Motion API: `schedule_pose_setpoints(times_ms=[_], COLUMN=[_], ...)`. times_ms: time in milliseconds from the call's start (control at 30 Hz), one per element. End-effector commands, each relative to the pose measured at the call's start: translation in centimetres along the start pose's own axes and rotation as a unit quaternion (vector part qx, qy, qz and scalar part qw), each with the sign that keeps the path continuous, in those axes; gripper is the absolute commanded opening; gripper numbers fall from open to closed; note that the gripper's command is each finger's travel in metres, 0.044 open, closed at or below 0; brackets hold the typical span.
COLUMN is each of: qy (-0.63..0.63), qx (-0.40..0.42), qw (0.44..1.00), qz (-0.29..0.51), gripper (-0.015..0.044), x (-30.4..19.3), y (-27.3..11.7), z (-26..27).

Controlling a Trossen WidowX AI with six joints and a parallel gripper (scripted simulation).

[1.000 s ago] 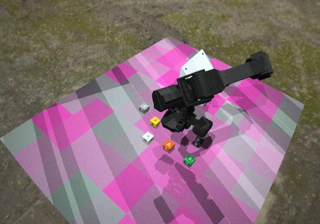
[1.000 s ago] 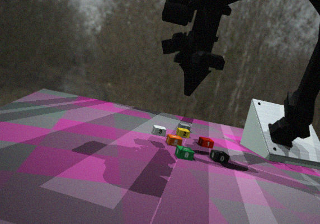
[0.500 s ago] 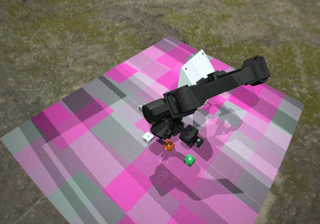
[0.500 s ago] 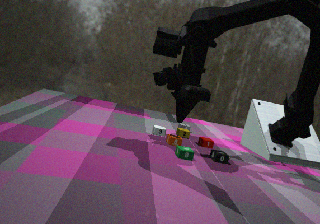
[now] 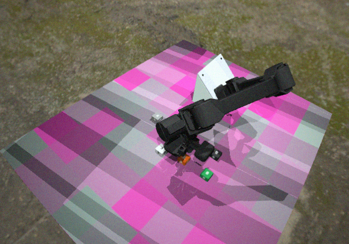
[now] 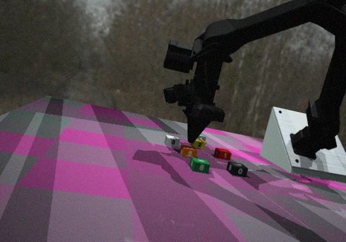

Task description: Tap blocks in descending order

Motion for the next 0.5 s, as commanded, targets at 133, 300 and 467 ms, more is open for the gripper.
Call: schedule_pose_setpoints(times_ms=[133,300,467], qy=[0.004,0.004,0.003], qx=[0.003,0.003,0.002], qw=[1.0,1.0,1.0], qz=[0.002,0.002,0.001], gripper=[0.002,0.002,0.002], x=[-0.1,-0.1,0.0], y=[1.3,1.5,-0.6], z=[0.0,0.0,-0.1])
Point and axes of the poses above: the point midway between the two fingers, 35 mm back from their tips, its own y axis out along the fingers, its own z axis across the jaws, x = y × z, the point moved 10 cm from there along -y, back along the fingers, and after that the axes turned 12 degrees about y, right-handed, at the moved point
